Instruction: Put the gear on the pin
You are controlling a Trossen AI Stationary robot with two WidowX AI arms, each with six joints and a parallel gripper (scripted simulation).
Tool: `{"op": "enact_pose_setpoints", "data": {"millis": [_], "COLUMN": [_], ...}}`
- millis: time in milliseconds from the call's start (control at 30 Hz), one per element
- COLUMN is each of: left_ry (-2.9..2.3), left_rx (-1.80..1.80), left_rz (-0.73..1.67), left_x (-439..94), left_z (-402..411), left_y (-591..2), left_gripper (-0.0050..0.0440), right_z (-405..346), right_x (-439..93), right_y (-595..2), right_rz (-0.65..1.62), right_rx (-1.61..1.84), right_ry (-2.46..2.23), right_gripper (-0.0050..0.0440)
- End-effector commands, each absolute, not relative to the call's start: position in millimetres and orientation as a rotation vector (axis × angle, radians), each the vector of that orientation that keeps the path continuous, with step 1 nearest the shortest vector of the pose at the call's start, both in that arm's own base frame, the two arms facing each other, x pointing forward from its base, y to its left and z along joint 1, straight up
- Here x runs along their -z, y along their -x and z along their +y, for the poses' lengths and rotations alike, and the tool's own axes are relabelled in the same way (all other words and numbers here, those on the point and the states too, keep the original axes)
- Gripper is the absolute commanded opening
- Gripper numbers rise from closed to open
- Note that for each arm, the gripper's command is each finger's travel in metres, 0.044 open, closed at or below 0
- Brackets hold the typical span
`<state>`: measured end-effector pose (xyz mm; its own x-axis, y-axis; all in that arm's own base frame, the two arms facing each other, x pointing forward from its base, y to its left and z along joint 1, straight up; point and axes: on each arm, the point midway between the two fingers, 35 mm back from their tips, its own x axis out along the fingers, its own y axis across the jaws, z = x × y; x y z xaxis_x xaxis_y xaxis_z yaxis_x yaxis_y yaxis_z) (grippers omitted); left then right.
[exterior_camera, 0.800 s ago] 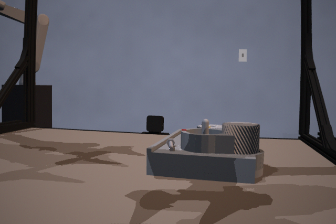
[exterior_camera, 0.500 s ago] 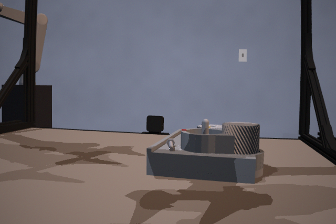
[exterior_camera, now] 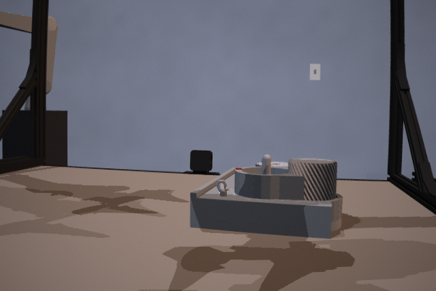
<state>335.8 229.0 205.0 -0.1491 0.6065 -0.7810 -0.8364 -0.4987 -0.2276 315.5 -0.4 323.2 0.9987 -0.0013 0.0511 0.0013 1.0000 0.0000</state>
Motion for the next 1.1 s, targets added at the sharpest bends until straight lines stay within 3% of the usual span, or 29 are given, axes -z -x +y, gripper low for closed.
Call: {"op": "enact_pose_setpoints", "data": {"millis": [0, 300, 467, 800, 867, 1067], "left_ry": [1.053, 0.934, 0.763, 0.217, 0.217, -0.179], "left_rx": [-1.802, -1.690, -1.516, -0.906, -0.906, -0.433], "left_rz": [0.350, 0.541, 0.771, 1.264, 1.264, 1.447], "left_x": [-203, -196, -187, -160, -160, -143], "left_z": [226, 209, 185, 108, 108, 52], "left_y": [-338, -349, -364, -394, -394, -406], "left_gripper": [0.0400, 0.0400, 0.0400, 0.0400, 0.0400, 0.0400], "right_z": [-2, -11, -23, -51, -51, -63], "right_x": [-324, -327, -332, -345, -345, -353], "right_y": [-315, -311, -304, -278, -278, -257], "right_rz": [-0.050, -0.048, -0.045, -0.035, -0.035, -0.028], "right_rx": [0.000, 0.000, 0.000, 0.000, 0.000, 0.000], "right_ry": [0.001, 0.003, 0.006, 0.012, 0.012, 0.014], "right_gripper": [0.0400, 0.0400, 0.0400, 0.0400, 0.0400, 0.0400]}}
